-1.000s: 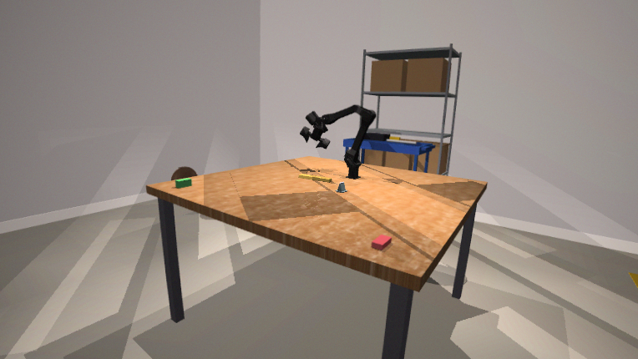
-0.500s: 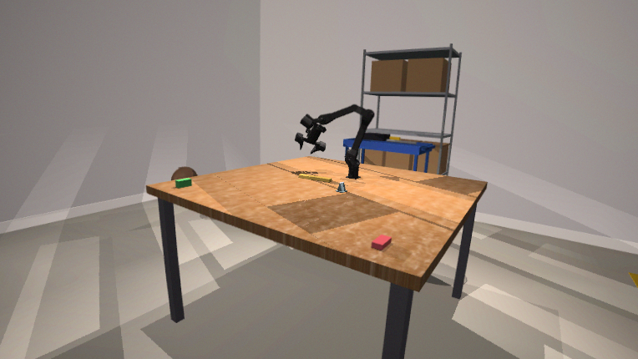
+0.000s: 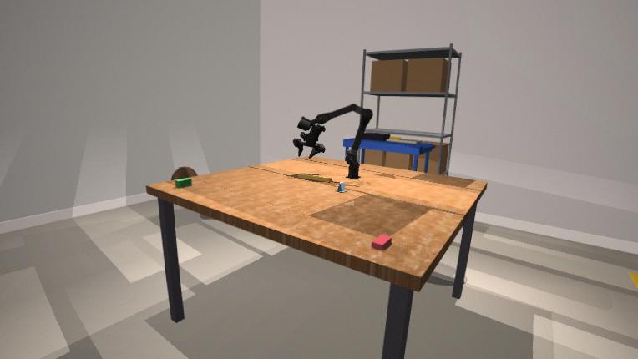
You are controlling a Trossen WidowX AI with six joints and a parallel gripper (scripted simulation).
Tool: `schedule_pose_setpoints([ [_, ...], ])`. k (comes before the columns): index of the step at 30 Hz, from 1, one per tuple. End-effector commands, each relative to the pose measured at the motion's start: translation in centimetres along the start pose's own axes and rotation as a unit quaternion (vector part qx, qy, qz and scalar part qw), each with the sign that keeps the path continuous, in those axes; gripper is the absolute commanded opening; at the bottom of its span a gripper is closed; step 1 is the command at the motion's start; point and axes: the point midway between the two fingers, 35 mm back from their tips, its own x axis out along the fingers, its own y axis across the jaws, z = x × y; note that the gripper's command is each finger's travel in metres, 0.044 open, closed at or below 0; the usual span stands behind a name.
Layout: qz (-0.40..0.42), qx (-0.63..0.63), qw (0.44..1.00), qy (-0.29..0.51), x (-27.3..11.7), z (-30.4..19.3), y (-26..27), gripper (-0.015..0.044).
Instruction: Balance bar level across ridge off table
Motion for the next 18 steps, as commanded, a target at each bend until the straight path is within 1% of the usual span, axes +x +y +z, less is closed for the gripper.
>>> schedule_pose_setpoints([
  [1, 0.004, -0.043, 0.999, 0.033, -0.6, -2.1, 0.7, 0.0315],
  [18, -0.004, -0.209, 0.965, 0.16, -3.4, -10.6, 0.8, 0.0315],
])
